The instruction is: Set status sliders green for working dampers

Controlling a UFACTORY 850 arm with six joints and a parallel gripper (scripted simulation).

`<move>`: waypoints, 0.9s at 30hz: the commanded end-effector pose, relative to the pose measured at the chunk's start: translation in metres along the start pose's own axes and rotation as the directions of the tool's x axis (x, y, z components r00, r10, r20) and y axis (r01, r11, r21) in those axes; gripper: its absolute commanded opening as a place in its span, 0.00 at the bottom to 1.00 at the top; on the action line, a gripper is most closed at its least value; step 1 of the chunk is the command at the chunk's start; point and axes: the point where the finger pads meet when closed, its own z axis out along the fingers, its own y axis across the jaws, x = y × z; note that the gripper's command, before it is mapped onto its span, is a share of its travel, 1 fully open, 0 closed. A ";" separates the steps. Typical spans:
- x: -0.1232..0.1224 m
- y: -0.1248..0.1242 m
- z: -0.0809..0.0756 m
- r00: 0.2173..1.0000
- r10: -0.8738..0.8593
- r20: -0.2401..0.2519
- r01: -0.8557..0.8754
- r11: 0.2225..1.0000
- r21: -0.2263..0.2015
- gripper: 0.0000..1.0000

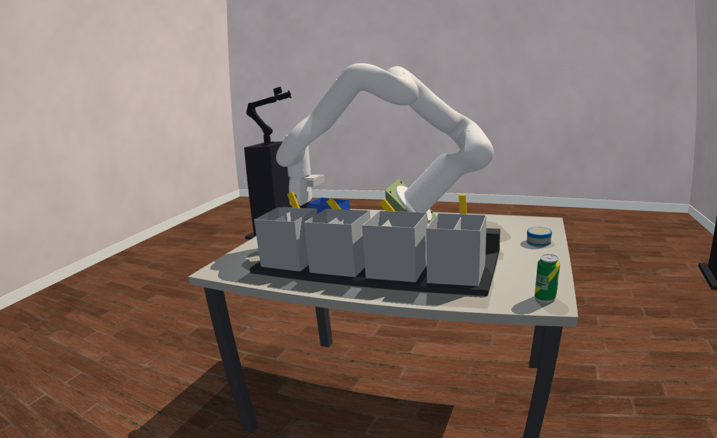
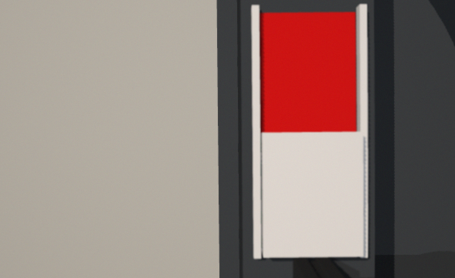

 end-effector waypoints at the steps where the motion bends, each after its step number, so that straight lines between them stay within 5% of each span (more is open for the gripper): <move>1: 0.000 0.001 -0.001 1.000 -0.001 0.002 0.001 1.000 -0.001 0.00; 27: 0.011 0.001 -0.001 1.000 -0.001 0.002 0.001 1.000 -0.001 0.00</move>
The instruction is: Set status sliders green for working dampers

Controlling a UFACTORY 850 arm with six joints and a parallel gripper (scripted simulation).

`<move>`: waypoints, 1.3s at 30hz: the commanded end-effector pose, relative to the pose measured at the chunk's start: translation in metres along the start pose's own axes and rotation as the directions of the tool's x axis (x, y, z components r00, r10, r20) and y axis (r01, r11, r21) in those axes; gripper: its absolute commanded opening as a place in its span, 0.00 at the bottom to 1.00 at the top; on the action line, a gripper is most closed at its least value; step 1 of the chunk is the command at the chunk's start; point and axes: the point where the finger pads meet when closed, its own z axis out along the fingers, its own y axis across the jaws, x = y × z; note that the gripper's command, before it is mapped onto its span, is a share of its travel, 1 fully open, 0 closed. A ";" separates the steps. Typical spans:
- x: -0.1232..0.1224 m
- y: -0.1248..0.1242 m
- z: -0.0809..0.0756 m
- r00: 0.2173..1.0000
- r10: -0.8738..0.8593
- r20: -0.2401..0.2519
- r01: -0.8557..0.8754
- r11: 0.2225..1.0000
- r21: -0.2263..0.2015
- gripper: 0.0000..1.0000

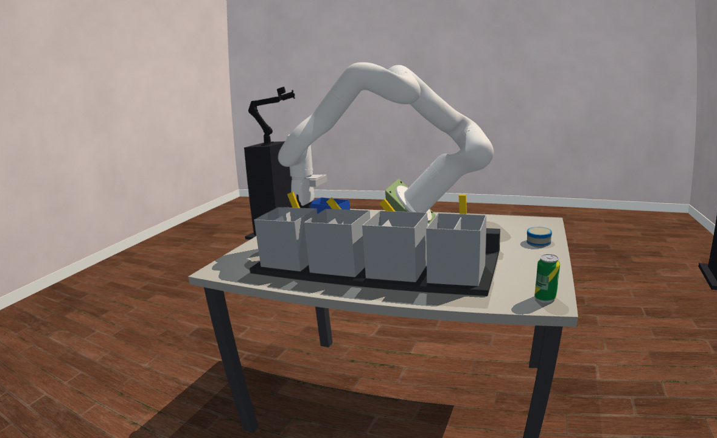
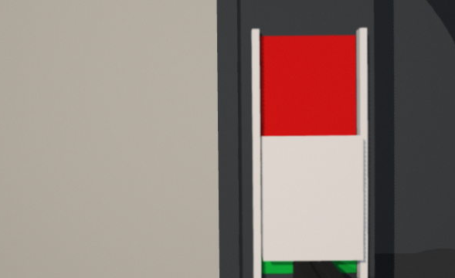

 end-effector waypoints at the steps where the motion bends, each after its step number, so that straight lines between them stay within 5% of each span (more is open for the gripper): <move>1: 0.002 0.001 -0.001 1.000 -0.001 0.002 0.001 1.000 -0.001 0.00; 39: 0.023 0.001 -0.001 1.000 -0.001 0.002 0.001 1.000 -0.001 0.00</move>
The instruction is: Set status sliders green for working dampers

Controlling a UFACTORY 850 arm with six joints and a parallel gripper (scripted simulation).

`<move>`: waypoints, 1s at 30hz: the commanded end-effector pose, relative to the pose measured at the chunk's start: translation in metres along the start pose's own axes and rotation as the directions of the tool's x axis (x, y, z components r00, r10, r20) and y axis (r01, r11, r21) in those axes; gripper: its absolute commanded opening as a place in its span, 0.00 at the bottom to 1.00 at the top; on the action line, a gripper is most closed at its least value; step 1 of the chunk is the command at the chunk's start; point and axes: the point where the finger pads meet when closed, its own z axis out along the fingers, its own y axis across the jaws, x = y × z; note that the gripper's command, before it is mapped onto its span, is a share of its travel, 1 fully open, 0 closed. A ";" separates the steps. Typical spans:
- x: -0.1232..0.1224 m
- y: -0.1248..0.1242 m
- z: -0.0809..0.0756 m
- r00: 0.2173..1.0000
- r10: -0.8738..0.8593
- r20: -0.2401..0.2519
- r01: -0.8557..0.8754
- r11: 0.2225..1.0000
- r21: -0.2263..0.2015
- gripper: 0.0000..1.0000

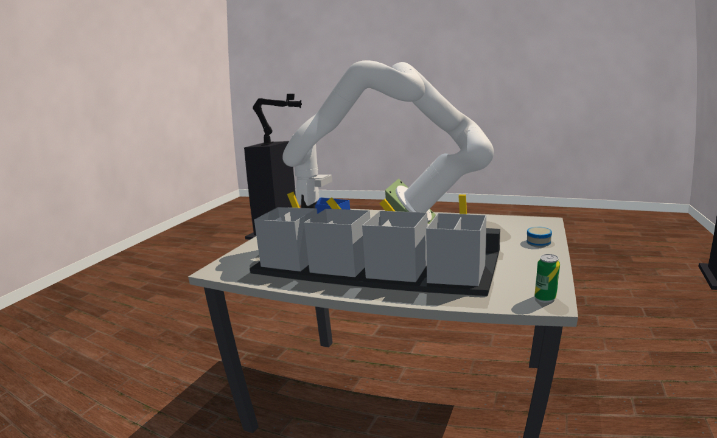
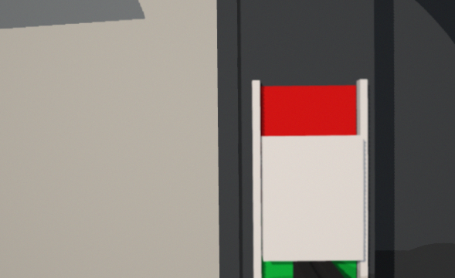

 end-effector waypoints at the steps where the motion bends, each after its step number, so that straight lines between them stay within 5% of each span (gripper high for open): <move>1: 0.002 0.001 -0.001 1.000 -0.001 0.002 0.001 1.000 -0.001 0.00; 30: 0.014 0.001 -0.001 1.000 -0.001 0.002 0.001 1.000 -0.001 0.00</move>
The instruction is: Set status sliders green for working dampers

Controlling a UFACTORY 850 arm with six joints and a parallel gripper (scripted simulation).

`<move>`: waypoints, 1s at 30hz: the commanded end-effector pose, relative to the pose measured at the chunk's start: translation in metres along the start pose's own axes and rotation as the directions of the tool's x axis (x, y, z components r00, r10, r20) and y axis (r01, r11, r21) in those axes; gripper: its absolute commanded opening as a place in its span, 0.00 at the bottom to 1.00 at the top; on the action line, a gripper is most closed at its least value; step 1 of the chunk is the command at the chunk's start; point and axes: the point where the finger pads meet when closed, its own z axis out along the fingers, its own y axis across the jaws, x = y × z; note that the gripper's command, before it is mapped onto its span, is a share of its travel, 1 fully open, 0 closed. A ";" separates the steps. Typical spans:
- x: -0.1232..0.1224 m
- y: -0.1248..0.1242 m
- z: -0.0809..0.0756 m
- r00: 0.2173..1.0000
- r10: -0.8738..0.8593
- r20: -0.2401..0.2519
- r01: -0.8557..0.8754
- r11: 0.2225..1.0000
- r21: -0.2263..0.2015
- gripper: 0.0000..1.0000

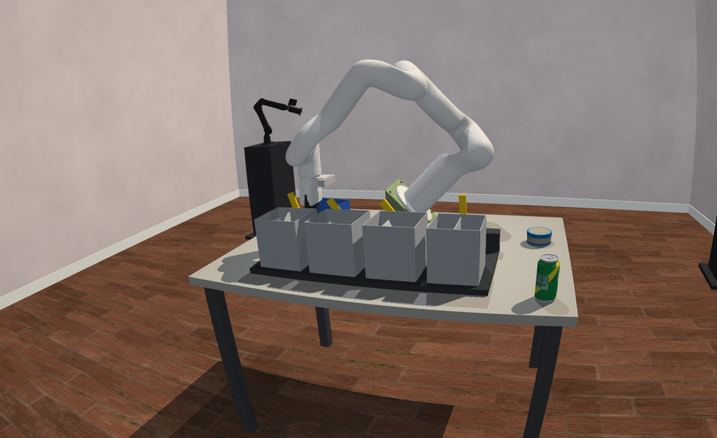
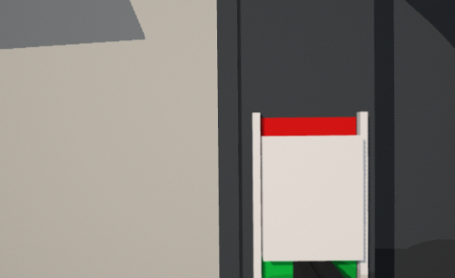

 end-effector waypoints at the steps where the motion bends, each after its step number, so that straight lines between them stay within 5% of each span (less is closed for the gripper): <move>1: 0.001 0.001 -0.001 1.000 -0.001 0.002 0.001 1.000 -0.001 0.00; 30: 0.006 0.001 -0.001 1.000 -0.001 0.002 0.001 1.000 -0.001 0.00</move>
